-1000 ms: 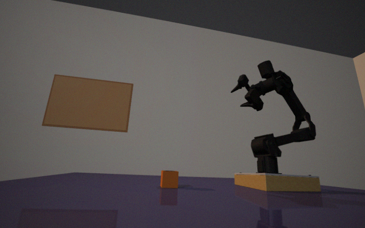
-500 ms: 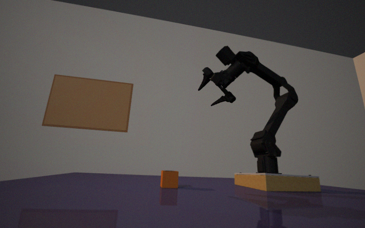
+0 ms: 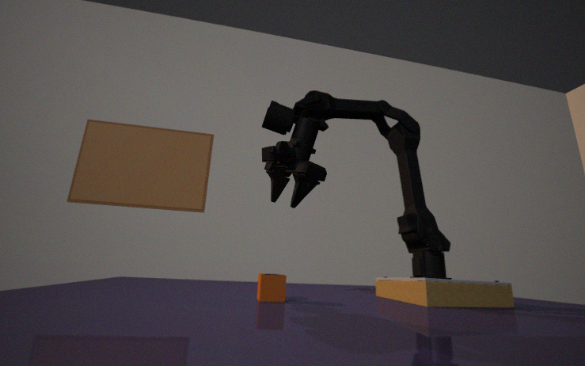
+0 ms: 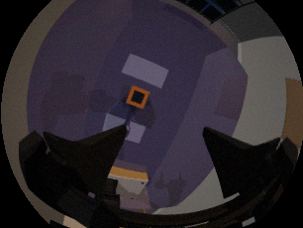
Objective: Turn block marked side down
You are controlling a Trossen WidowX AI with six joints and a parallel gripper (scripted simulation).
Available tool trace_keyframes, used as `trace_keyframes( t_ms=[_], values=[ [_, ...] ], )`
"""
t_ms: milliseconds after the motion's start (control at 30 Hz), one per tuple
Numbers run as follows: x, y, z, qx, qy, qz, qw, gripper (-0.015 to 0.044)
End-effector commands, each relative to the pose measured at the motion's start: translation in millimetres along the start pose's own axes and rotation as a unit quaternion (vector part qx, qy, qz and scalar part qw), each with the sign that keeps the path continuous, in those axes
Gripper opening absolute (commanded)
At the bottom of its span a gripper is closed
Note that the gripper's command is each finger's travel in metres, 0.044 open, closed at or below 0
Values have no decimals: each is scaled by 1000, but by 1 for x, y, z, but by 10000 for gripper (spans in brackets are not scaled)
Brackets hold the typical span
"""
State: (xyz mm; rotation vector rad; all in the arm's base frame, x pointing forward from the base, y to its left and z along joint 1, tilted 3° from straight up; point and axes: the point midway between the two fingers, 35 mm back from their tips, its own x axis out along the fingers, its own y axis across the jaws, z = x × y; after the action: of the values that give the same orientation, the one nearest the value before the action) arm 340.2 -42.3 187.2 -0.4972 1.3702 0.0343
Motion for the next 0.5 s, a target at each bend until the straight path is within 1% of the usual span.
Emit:
trace_keyframes(
  t_ms=[0,67,133,400,467],
  values=[
    [40,15,15,96,34,65,993,440],
    [65,27,22,155,64,102,981,440],
    [81,34,24,192,84,123,970,440],
    [83,35,25,197,87,126,968,440],
    [90,37,24,197,87,126,968,440]
  ],
)
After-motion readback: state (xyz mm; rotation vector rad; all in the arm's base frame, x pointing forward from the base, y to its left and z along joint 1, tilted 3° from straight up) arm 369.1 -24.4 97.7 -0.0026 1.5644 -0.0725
